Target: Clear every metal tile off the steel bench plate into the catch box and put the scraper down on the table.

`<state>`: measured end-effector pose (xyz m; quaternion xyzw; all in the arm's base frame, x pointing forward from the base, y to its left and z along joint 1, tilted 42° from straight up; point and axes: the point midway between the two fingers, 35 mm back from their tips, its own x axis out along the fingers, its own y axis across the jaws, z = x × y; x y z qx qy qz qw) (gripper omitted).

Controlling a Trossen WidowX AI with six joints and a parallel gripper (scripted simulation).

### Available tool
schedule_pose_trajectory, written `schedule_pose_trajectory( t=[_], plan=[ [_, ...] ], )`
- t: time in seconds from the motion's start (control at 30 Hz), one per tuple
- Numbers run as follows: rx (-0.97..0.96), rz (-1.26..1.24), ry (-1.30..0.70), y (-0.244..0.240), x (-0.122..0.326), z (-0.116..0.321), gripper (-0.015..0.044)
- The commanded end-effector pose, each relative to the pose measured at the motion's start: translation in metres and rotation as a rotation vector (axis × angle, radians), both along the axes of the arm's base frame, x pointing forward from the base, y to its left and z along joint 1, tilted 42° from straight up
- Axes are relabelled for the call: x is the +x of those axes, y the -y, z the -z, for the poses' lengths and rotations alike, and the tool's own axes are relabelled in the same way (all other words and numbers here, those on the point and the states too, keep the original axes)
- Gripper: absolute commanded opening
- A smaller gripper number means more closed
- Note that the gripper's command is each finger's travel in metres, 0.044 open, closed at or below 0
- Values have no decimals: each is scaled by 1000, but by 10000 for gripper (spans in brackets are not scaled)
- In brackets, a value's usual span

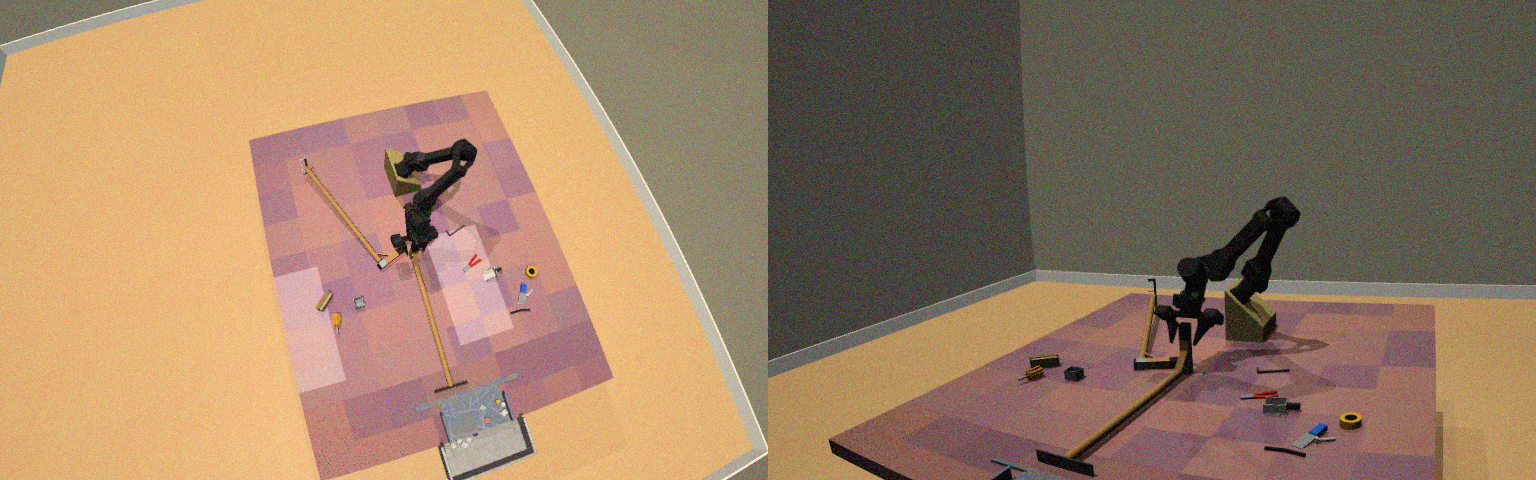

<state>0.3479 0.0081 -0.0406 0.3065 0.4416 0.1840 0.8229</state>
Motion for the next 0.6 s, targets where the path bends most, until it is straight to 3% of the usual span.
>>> schedule_pose_trajectory(
  t=[0.0, 0.57],
  plan=[
    [-4, -2, 7, 6, -2, -6, 440],
    [-3, -2, 7, 31, -28, -33, 440]
  ],
)
